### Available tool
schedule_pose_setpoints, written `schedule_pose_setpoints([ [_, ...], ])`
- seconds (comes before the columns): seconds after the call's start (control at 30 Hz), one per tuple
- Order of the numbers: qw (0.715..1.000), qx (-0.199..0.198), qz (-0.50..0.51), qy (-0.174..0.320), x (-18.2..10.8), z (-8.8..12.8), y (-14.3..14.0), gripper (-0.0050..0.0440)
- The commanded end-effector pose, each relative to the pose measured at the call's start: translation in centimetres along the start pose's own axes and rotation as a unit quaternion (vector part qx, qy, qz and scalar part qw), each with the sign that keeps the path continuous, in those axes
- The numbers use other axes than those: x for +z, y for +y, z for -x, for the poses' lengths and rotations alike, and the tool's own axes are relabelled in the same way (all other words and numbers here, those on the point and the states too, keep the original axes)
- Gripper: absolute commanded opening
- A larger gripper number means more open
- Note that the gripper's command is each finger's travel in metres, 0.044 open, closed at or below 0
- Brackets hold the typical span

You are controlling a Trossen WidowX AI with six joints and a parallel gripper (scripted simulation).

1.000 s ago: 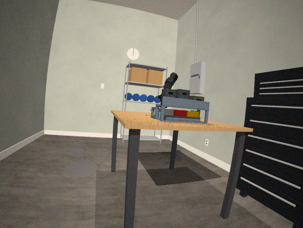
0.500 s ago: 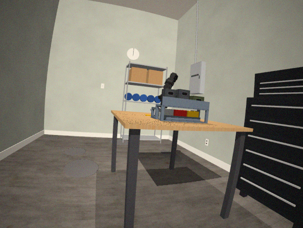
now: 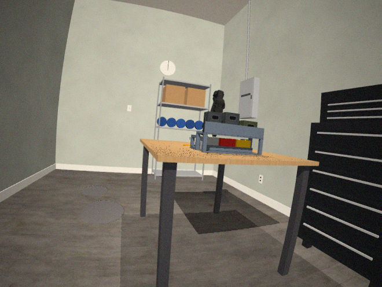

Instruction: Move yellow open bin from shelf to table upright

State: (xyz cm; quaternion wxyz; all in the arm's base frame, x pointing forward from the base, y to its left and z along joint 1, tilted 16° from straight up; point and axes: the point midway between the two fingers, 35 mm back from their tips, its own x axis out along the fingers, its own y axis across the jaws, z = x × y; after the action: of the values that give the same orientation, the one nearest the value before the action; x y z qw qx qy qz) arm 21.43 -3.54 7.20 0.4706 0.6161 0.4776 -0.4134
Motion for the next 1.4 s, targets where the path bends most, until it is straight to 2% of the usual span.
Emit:
schedule_pose_setpoints([
  [0.0,1.0,0.007,0.0,-0.003,0.0,0.3,0.6,0.015],
  [0.13,1.0,0.007,0.0,-0.003,0.0,0.3,0.6,0.015],
  [0.3,1.0,0.008,0.0,-0.002,-2.8,0.3,4.7,0.015],
  [0.7,1.0,0.008,0.0,-0.002,-2.8,0.3,4.7,0.015],
  [0.87,1.0,0.01,0.0,-0.001,-5.6,0.4,8.9,0.015],
  [1.27,1.0,0.01,0.0,-0.001,-5.6,0.4,8.9,0.015],
  [1.37,1.0,0.012,0.001,0.0,-7.4,0.5,11.6,0.015],
])
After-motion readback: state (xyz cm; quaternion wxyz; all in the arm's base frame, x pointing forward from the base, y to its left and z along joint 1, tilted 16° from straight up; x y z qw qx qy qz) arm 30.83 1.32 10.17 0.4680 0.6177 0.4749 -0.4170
